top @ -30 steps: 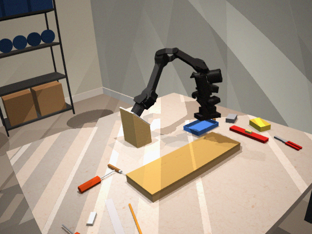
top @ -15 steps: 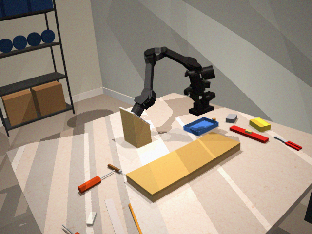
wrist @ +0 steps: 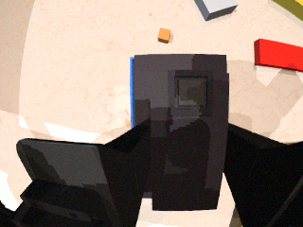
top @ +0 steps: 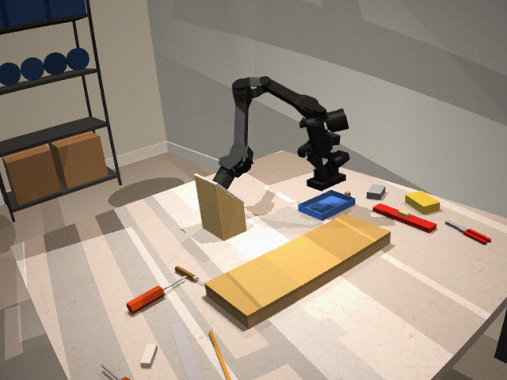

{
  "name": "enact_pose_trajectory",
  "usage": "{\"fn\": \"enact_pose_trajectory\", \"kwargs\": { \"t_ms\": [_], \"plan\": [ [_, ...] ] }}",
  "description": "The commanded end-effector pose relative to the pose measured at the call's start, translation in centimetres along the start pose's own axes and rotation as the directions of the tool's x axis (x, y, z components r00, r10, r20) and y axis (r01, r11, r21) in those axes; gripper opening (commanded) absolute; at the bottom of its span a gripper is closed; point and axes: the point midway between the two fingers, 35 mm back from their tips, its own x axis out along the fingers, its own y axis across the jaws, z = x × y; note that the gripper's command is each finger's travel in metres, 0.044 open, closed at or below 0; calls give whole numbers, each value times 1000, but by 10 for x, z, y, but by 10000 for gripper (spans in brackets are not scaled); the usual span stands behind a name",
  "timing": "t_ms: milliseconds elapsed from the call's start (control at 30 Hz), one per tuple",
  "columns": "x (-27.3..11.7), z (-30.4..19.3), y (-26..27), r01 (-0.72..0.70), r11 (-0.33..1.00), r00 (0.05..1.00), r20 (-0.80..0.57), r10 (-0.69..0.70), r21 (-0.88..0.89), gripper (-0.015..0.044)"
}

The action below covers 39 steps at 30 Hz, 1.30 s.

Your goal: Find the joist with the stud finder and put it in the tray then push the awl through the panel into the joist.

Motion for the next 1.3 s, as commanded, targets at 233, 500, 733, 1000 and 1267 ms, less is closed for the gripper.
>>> {"fn": "enact_pose_trajectory", "kwargs": {
  "t_ms": [233,500,733,1000,1267],
  "plan": [
    [17,-5,-3,2,1000,1000,-5,-2,-1,0],
    [30,-8,-3,2,1000,1000,-5,-2,-1,0],
    [40,-11,-3,3,1000,1000,-3,-3,-1,0],
    [52,-14,-1,3,1000,1000,0,-3,0,0],
    [64,-17,1,4,1000,1000,6,-4,2,0]
  ]
}}
